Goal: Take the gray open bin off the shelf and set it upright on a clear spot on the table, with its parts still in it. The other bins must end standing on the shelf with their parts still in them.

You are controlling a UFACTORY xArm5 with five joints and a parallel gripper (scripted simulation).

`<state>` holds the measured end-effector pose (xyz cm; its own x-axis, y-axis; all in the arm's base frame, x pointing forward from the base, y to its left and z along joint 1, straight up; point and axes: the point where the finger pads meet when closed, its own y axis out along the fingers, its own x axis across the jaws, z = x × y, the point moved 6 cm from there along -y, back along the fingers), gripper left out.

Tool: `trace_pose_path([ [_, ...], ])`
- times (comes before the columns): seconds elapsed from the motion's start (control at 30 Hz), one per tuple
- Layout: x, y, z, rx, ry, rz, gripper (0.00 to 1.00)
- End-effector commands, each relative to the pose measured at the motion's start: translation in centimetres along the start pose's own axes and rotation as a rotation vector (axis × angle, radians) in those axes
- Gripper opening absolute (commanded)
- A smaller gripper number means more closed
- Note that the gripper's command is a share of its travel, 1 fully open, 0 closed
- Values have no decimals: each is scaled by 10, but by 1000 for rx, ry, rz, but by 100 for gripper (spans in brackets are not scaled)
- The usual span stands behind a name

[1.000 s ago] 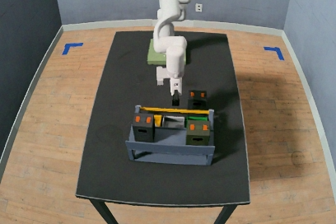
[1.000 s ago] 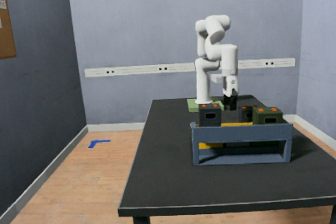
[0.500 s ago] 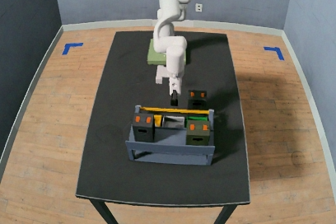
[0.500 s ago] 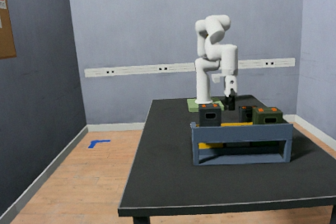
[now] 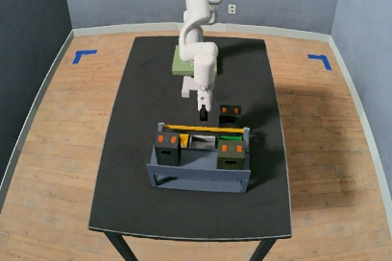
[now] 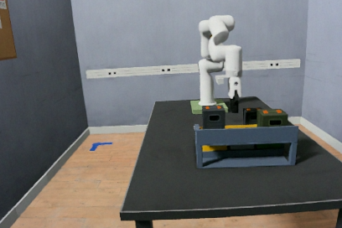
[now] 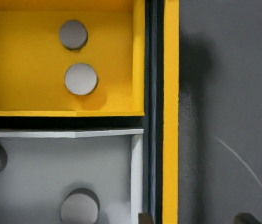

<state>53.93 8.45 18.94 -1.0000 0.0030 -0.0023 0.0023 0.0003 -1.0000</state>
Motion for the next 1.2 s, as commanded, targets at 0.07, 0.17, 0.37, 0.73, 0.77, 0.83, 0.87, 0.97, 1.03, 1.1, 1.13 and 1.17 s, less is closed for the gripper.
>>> trace_pose_path([
  [0.07, -1, -2, 0, -1, 0, 5, 48],
  [0.17, -1, -2, 0, -1, 0, 5, 48],
  [0.37, -1, -2, 0, -1, 0, 5, 48],
  [0.73, -1, -2, 0, -1, 0, 5, 48],
  [0.77, -1, -2, 0, -1, 0, 5, 48],
  [0.83, -1, -1, 0, 3, 0, 6, 48],
  [0.87, -1, 1, 0, 3, 0, 6, 48],
  [0.97, -1, 7, 0, 3, 0, 6, 48],
  [1.03, -1, 10, 0, 3, 0, 6, 48],
  [1.1, -1, 14, 0, 3, 0, 6, 48],
  [1.13, -1, 15, 0, 3, 0, 6, 48],
  [1.17, -1, 17, 0, 3, 0, 6, 48],
])
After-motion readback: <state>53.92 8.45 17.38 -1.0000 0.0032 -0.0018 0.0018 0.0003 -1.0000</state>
